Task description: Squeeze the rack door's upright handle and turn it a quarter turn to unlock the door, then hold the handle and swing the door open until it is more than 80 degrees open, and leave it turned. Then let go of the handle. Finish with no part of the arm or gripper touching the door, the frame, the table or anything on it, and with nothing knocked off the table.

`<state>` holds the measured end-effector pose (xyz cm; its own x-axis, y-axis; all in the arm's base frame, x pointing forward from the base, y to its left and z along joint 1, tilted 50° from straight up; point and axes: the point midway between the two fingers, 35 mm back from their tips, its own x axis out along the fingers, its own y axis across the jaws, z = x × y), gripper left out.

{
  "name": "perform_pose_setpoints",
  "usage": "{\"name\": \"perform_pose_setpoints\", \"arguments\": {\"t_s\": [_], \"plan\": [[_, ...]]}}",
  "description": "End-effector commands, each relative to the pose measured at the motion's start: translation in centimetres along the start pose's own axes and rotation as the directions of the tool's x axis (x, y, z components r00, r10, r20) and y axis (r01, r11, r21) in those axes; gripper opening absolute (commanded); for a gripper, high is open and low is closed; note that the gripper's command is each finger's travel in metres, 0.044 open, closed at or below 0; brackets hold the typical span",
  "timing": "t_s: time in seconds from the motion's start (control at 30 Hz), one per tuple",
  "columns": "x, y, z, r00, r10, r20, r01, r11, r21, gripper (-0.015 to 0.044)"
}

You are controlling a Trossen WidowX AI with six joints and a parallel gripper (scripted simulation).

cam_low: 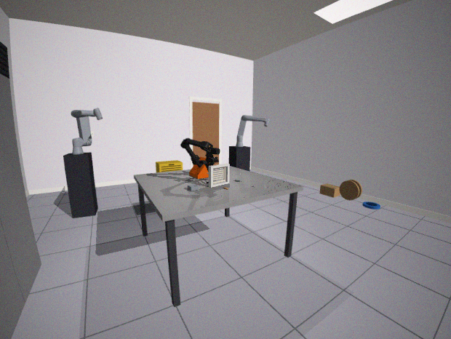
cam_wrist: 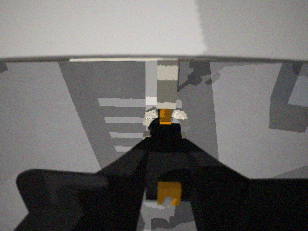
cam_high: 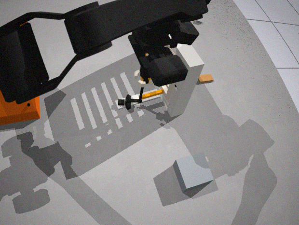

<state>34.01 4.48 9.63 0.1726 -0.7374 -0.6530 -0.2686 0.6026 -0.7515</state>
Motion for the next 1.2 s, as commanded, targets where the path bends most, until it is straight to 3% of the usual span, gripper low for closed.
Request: {"name": "perform_pose_setpoints", "arguments": {"t_s": [0.0,0.37,0.63,0.9,1.17], "plan": [[0.05,-0.01,0.01,1.0,-0.001,0.0,0.001,1.0,-0.004,0.0059],[0.05,-0.01,0.01,1.0,-0.001,0.0,0.001,1.0,0.004,0.0011],[0.05,-0.01,0.01,1.0,-0.001,0.0,0.001,0.934,0.357,0.0011],[0.05,-0.01,0.01,1.0,-0.001,0.0,0.0,0.725,0.688,0.0011],[0.05,-0.01,0.01,1.0,-0.001,0.0,0.0,0.405,0.914,0.0011]]}}
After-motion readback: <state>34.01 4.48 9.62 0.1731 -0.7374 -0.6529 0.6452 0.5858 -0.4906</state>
